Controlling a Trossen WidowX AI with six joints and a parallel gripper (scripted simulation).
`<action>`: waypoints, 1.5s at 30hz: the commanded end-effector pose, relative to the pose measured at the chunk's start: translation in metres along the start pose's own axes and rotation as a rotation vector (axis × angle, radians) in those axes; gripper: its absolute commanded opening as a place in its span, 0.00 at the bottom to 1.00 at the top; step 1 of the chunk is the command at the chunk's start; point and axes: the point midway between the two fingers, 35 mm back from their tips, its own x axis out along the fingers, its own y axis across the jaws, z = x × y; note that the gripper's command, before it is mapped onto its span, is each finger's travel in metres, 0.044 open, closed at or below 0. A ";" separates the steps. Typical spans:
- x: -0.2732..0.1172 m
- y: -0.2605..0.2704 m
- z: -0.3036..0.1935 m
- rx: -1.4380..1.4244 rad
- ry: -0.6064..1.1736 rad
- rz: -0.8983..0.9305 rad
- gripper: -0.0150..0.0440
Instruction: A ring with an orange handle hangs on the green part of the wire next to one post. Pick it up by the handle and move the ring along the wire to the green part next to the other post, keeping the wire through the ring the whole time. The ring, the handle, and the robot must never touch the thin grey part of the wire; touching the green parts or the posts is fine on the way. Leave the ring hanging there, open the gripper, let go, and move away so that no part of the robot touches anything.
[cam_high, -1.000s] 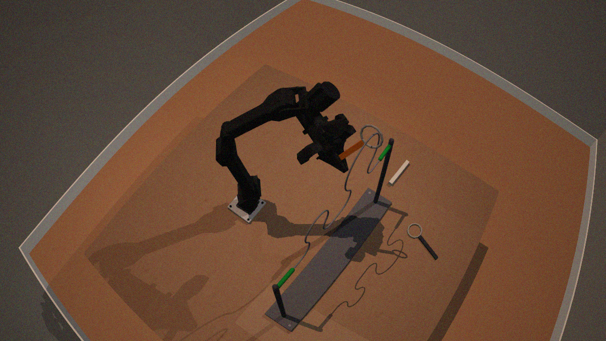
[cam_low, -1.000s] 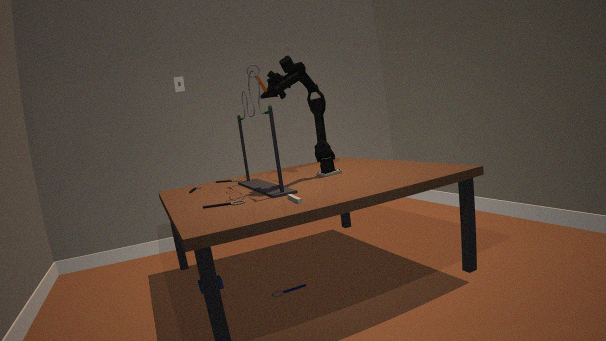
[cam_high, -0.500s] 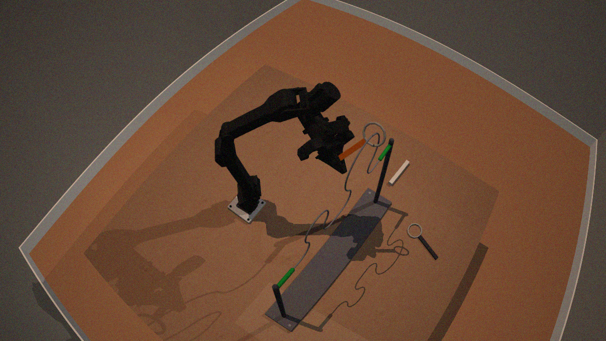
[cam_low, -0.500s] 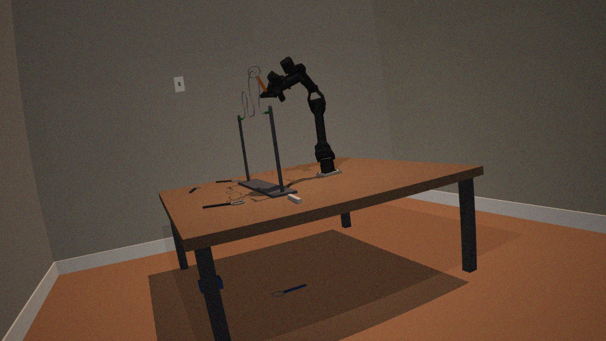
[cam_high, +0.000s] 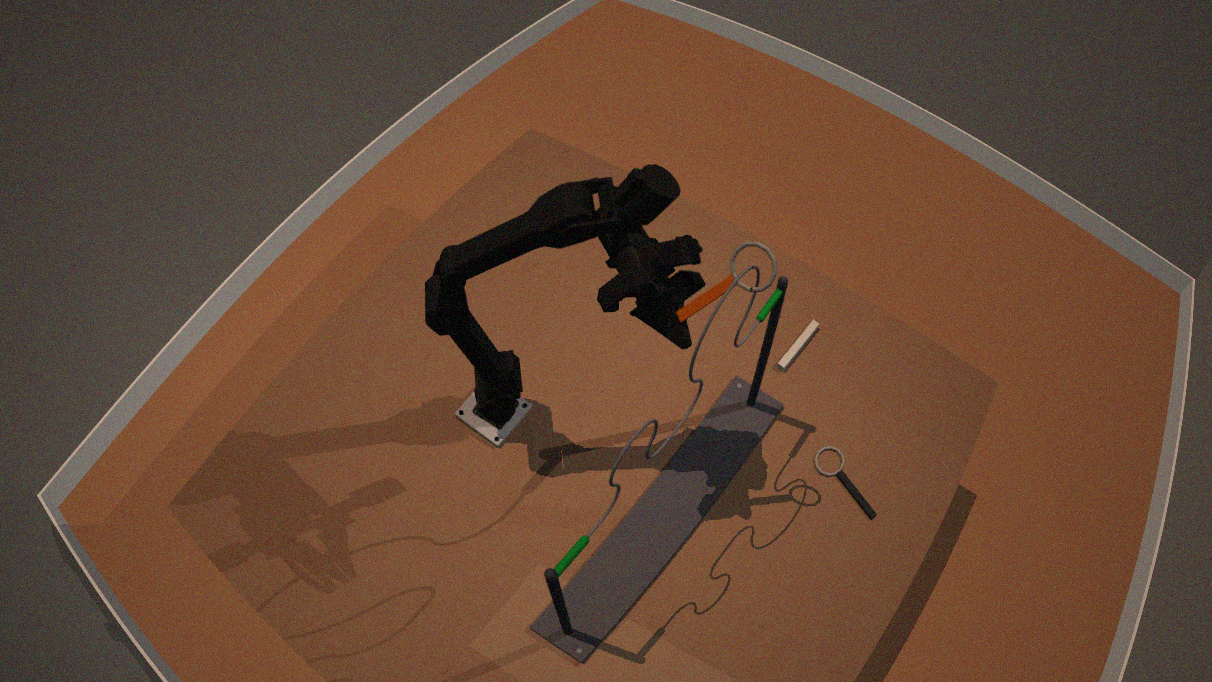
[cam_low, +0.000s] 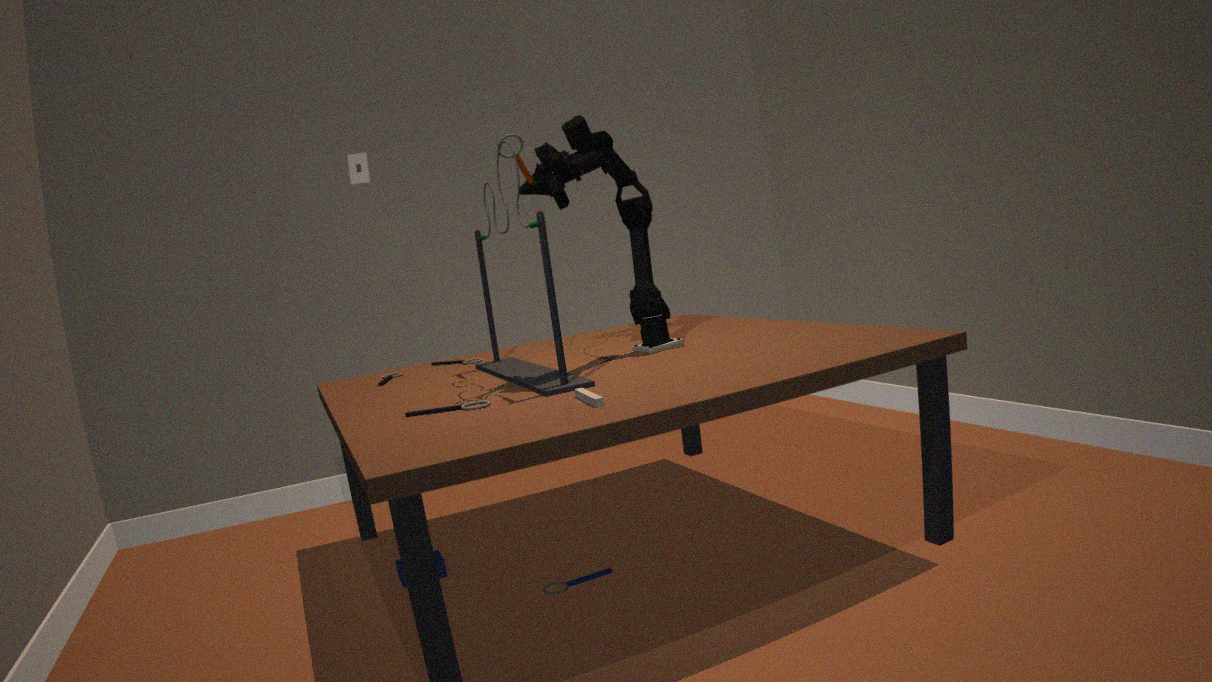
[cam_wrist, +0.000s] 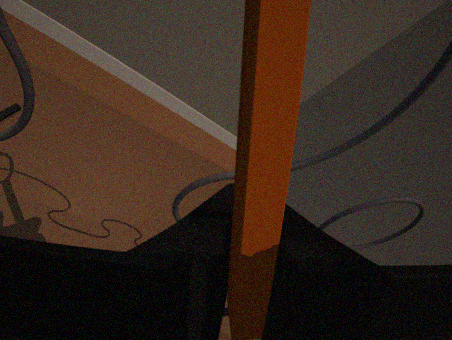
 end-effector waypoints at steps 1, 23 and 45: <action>0.000 -0.003 -0.001 -0.039 -0.004 -0.027 0.00; 0.000 -0.012 0.001 -0.272 -0.033 -0.154 0.00; 0.000 -0.021 0.004 -0.513 -0.063 -0.285 0.00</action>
